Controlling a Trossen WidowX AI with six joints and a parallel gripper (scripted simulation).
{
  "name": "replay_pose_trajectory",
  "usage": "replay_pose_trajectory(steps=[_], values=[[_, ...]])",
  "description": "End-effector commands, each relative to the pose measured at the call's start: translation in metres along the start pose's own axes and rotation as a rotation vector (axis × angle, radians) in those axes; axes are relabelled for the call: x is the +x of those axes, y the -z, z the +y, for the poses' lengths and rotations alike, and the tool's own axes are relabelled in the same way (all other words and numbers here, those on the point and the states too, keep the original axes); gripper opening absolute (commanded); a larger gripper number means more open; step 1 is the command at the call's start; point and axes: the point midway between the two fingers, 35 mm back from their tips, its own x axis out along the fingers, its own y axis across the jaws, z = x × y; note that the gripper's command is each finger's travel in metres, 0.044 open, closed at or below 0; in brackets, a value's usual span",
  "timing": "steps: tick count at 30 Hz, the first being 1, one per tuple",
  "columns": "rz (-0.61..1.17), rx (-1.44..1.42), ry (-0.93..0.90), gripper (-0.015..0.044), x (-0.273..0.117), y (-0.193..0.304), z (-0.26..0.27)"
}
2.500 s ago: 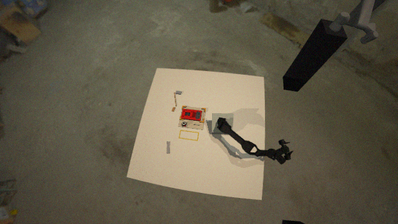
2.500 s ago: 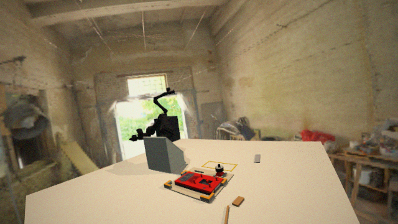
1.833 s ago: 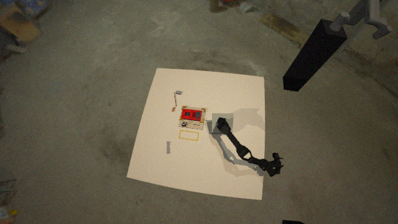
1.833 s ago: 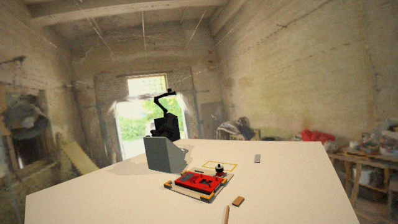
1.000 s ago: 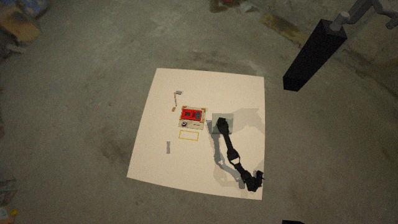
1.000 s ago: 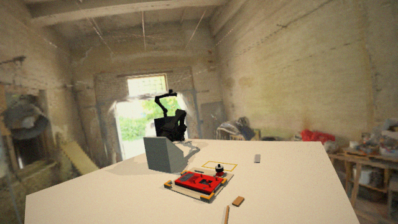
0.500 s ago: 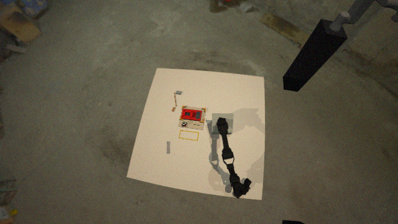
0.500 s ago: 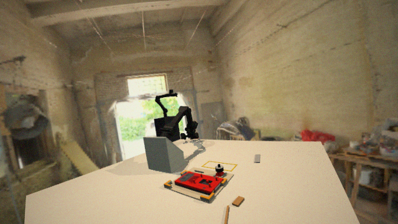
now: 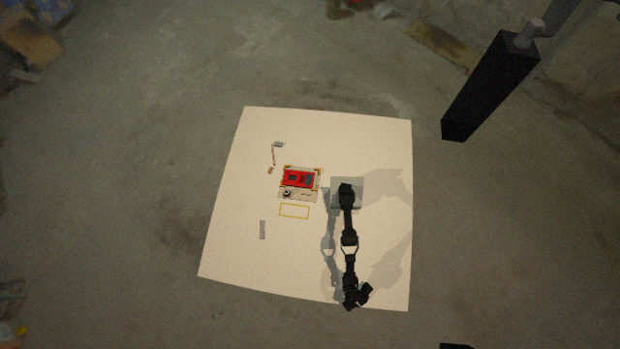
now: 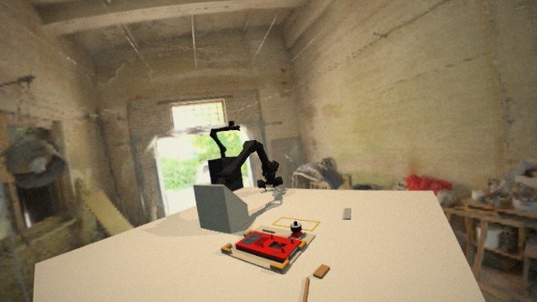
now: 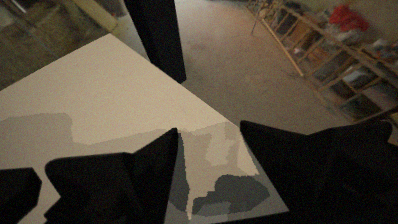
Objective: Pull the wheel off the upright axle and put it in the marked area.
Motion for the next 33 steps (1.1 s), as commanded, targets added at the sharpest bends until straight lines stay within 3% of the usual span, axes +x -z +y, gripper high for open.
replay_pose_trajectory(steps=[1, 24, 33], values=[[0.035, -0.007, 0.066, 0.0300, -0.019, 0.013, -0.029], [0.254, 0.079, 0.414, 0.0300, -0.149, 0.113, -0.169], [0.351, 0.273, 0.510, 0.0300, -0.205, 0.170, -0.195]])
